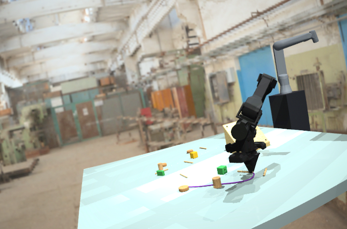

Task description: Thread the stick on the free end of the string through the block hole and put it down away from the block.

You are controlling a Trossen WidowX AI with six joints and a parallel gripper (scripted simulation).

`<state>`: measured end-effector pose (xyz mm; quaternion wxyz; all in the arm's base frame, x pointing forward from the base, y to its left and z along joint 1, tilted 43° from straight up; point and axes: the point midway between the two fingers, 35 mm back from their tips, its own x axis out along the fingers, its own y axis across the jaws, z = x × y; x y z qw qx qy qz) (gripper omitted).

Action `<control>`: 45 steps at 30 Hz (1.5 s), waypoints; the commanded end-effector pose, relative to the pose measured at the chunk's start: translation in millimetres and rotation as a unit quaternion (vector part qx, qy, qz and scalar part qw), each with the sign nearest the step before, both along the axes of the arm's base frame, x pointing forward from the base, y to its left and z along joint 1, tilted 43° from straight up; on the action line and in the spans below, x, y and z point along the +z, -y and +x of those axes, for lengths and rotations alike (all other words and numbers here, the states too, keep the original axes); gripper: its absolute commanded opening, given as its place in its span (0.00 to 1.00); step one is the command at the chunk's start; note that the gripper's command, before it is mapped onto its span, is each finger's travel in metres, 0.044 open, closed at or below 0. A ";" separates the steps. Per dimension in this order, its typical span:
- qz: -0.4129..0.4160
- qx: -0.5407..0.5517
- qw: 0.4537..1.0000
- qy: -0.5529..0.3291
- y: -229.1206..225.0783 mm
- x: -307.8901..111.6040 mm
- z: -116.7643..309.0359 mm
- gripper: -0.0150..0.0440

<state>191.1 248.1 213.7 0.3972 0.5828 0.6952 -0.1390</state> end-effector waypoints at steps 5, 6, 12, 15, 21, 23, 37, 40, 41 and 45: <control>0.000 0.003 1.000 0.001 7.0 -8.0 4.1 0.25; 0.000 0.003 1.000 0.001 7.9 -8.9 4.7 0.25; -0.001 0.003 1.000 0.001 13.0 -14.1 8.2 0.25; -0.001 0.003 1.000 0.001 15.6 -16.7 9.8 0.25; -0.002 0.003 1.000 0.001 20.9 -21.9 12.9 0.25; -0.002 0.003 1.000 0.001 22.7 -23.6 13.9 0.25; -0.001 0.003 1.000 0.000 35.8 -35.8 20.5 0.25; 0.000 0.003 1.000 0.000 38.6 -38.4 21.8 0.25; 0.000 0.003 1.000 0.000 39.6 -39.2 22.2 0.25; 0.001 0.003 1.000 0.000 43.0 -42.9 23.5 0.25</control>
